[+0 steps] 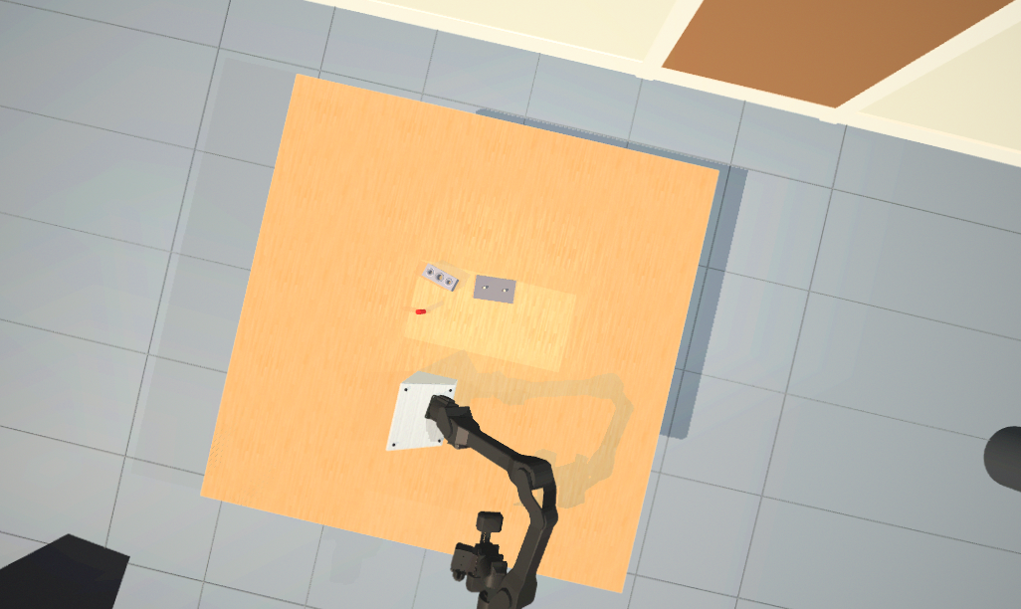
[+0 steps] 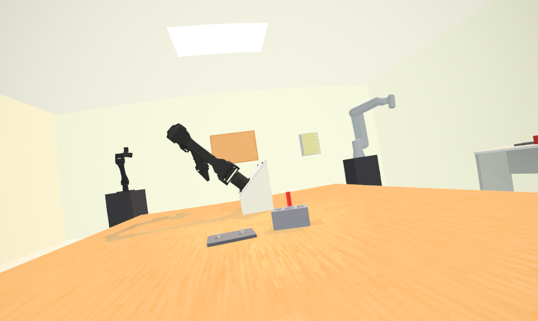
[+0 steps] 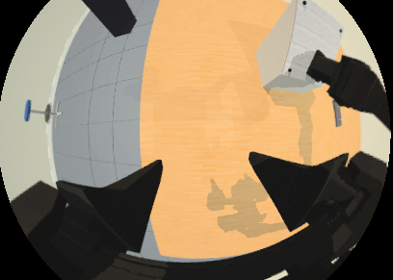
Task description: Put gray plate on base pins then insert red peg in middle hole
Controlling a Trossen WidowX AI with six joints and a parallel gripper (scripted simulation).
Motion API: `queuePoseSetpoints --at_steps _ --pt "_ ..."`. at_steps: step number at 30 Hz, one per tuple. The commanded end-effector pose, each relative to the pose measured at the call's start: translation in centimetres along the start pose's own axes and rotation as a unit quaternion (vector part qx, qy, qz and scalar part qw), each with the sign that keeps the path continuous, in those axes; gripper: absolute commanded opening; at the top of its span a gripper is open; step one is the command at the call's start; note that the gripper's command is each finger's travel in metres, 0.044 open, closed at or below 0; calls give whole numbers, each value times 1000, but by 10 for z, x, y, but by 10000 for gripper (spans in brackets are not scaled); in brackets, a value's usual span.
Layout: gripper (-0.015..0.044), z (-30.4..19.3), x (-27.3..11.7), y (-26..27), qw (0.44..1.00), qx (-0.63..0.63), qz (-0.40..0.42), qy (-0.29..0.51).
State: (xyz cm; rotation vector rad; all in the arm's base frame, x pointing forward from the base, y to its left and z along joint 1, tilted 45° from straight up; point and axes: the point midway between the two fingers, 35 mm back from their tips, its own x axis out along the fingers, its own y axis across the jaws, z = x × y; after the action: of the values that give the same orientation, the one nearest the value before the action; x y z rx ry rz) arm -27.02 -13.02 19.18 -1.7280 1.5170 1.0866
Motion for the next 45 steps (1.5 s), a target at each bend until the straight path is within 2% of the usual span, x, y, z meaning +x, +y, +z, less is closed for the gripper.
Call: queuePoseSetpoints --at_steps 1,16,22,27,35,45 --pt "440 -3 -21 8 983 150 -48 96" --pt "440 -4 -21 8 986 130 -45 92" --pt "440 -33 -7 6 997 -24 -42 65" --pt "440 -75 11 -5 980 -191 -42 44" --pt "440 -148 35 -39 889 -456 -29 28" --pt "440 -240 52 -118 677 -735 7 46"
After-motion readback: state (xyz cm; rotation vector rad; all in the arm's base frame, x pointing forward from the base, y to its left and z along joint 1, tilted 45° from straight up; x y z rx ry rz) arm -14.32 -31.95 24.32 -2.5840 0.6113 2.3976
